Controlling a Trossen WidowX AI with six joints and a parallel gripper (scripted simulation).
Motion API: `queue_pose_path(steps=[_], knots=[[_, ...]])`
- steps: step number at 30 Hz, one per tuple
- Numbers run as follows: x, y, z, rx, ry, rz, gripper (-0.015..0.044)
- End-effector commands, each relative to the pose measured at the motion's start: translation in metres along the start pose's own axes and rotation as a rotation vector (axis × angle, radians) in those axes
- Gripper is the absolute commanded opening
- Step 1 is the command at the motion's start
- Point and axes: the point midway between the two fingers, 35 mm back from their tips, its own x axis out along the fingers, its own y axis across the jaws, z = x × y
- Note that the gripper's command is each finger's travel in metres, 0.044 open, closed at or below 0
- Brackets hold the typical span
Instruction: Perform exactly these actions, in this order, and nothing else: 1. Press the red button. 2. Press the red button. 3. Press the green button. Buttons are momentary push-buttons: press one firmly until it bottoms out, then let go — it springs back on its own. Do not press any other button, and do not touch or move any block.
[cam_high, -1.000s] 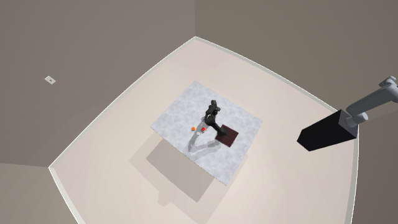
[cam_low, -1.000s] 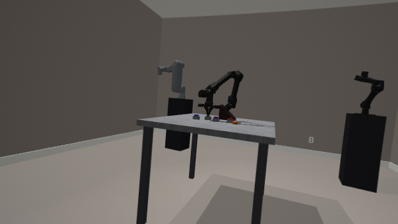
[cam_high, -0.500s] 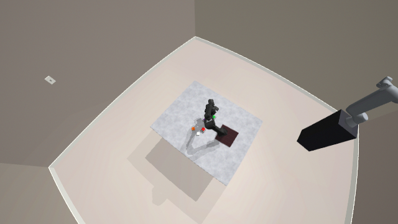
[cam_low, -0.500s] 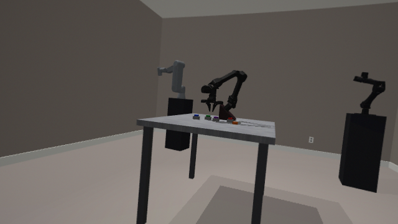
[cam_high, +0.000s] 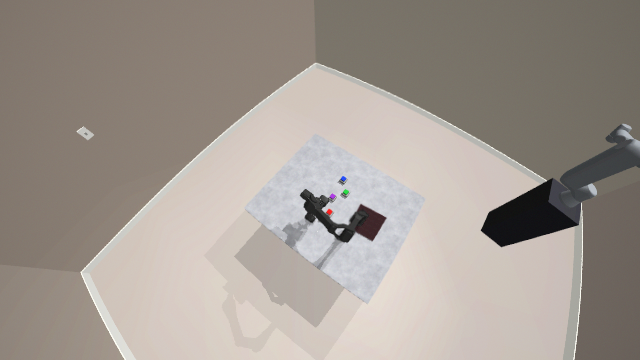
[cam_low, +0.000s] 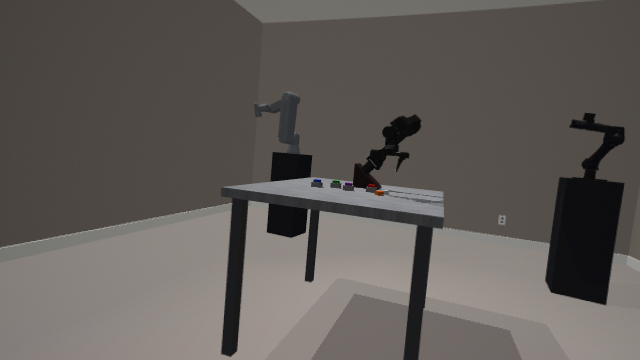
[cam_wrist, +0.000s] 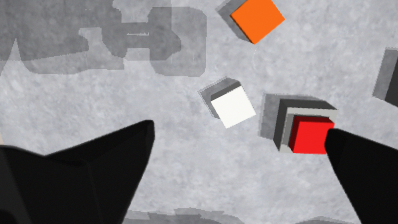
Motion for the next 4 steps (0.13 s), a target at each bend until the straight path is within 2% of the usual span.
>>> queue_pose_path(steps=[1, 4], knots=[[-0.0066, 0.0266, -0.0115, 0.006, 0.0, 0.016, 0.04], [-0.0066, 0.0266, -0.0115, 0.006, 0.0, 0.016, 0.04]])
